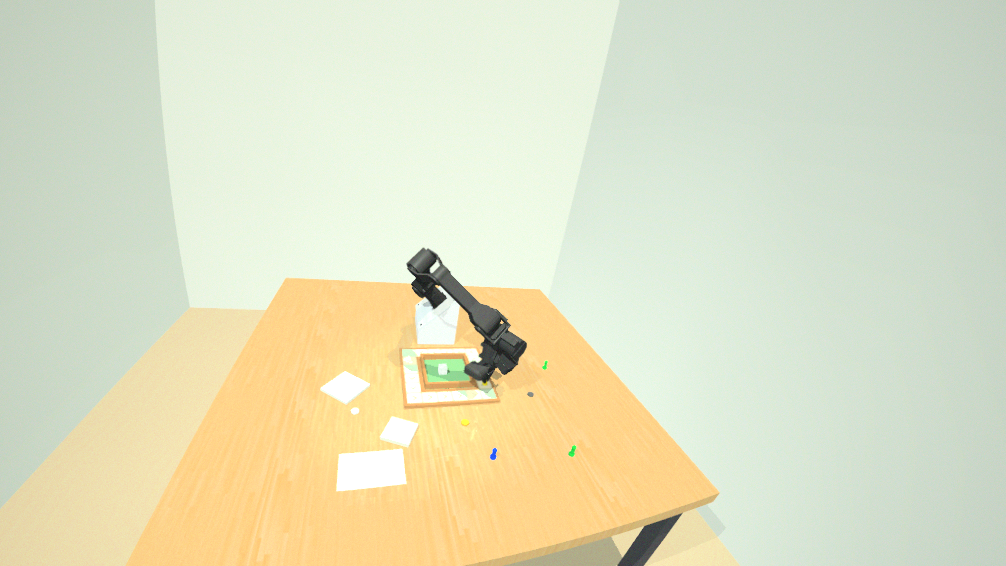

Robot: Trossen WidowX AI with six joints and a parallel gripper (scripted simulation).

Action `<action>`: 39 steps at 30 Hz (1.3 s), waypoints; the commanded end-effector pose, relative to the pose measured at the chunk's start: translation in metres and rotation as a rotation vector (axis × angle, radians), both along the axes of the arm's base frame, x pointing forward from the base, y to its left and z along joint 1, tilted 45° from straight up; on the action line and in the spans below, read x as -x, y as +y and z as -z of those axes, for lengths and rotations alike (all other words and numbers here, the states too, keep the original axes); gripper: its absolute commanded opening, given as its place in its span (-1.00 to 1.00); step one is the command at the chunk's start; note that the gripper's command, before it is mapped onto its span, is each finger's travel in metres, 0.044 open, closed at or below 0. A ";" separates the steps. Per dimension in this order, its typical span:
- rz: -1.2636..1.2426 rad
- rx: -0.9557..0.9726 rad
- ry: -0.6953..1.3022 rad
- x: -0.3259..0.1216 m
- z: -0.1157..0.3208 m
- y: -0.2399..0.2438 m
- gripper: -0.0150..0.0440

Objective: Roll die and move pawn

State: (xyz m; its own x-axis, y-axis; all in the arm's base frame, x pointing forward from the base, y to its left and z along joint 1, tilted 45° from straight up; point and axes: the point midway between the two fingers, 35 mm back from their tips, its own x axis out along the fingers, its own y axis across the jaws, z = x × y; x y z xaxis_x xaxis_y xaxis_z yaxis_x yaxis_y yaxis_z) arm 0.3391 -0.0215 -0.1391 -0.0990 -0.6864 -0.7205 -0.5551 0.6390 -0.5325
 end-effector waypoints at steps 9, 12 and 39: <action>-0.004 -0.005 -0.001 -0.016 -0.047 0.049 -0.49; -0.004 -0.005 -0.001 -0.018 -0.064 0.065 -0.49; -0.003 -0.002 0.002 0.030 -0.058 0.069 -0.49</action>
State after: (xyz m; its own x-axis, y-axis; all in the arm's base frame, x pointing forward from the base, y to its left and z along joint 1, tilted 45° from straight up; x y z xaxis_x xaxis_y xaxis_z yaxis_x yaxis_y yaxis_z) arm 0.3166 0.0494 -0.0788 -0.1006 -0.6891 -0.7176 -0.5630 0.6341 -0.5300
